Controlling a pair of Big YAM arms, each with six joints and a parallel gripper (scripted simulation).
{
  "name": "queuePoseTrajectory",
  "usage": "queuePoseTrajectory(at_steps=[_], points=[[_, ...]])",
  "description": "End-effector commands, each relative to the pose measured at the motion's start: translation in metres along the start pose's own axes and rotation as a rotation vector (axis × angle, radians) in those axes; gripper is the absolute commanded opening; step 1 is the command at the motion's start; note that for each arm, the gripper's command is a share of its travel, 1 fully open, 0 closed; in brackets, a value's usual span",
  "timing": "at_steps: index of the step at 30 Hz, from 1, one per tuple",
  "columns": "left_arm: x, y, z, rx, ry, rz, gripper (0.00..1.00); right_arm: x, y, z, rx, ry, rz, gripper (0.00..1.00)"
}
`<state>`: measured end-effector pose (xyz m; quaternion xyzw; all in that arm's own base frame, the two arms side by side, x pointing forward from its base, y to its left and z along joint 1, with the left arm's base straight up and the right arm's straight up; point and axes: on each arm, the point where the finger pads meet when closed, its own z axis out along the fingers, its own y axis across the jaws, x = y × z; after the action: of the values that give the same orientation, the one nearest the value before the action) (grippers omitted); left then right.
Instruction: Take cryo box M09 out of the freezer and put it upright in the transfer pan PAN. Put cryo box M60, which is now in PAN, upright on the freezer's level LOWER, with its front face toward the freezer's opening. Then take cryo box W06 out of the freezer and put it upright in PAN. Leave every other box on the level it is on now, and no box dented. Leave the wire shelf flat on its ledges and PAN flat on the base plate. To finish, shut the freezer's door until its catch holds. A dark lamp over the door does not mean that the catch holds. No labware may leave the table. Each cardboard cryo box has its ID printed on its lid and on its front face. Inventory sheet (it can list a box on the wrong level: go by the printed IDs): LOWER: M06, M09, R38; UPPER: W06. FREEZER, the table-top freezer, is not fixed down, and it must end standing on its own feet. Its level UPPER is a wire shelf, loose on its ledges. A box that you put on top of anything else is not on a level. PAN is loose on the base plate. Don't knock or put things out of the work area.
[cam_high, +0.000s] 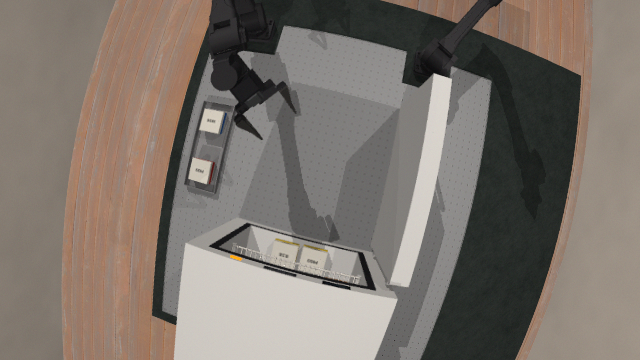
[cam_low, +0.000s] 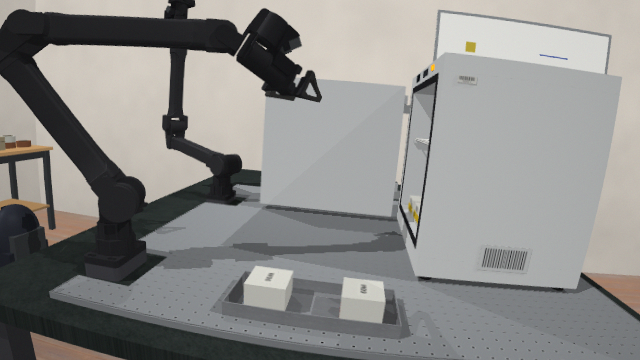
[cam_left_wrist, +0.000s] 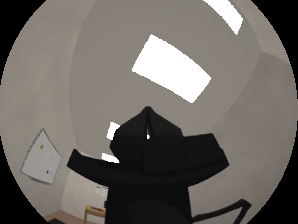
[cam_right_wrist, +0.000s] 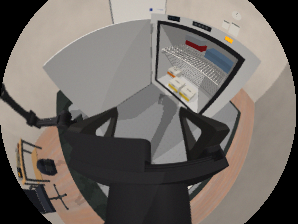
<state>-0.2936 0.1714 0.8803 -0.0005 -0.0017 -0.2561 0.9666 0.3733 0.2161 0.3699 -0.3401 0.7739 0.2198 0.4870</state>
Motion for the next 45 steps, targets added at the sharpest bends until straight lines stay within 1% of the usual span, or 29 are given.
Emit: queuePoseTrajectory(at_steps=[1, 11, 13, 14, 15, 18, 22, 38, 39, 42, 45], points=[[0.017, 0.000, 0.004, 0.000, 0.033, -0.011, 0.00, -0.013, 0.008, -0.006, 0.004, -0.042, -0.026, 1.00], [0.017, 0.000, 0.004, 0.000, 0.033, -0.011, 0.00, -0.014, 0.035, -0.005, 0.058, -0.045, 0.014, 1.00], [0.017, 0.000, 0.004, 0.000, 0.033, -0.011, 0.00, -0.014, 0.035, -0.005, 0.058, -0.045, 0.014, 1.00], [0.017, 0.000, 0.004, 0.000, 0.033, -0.011, 0.00, -0.007, 0.036, 0.005, 0.061, -0.022, 0.024, 1.00], [0.017, 0.000, 0.004, 0.000, 0.033, -0.011, 0.00, -0.007, 0.039, 0.005, 0.066, -0.022, 0.027, 1.00], [0.017, 0.000, 0.004, 0.000, 0.033, -0.011, 0.00, -0.014, 0.049, -0.004, 0.085, -0.046, 0.030, 1.00], [0.017, 0.000, 0.004, 0.000, 0.033, -0.011, 0.00, -0.014, 0.060, -0.003, 0.106, -0.047, 0.043, 1.00], [0.017, 0.000, 0.004, 0.000, 0.033, -0.011, 0.00, -0.008, 0.098, 0.012, 0.183, -0.015, 0.086, 1.00], [0.017, 0.000, 0.004, 0.000, 0.033, -0.011, 0.00, -0.012, 0.101, 0.011, 0.188, -0.020, 0.089, 1.00], [0.017, 0.000, 0.004, 0.000, 0.033, -0.011, 0.00, -0.042, 0.109, 0.002, 0.202, -0.064, 0.104, 1.00], [0.017, 0.000, 0.004, 0.000, 0.033, -0.011, 0.00, -0.044, 0.118, 0.003, 0.218, -0.062, 0.114, 1.00]])
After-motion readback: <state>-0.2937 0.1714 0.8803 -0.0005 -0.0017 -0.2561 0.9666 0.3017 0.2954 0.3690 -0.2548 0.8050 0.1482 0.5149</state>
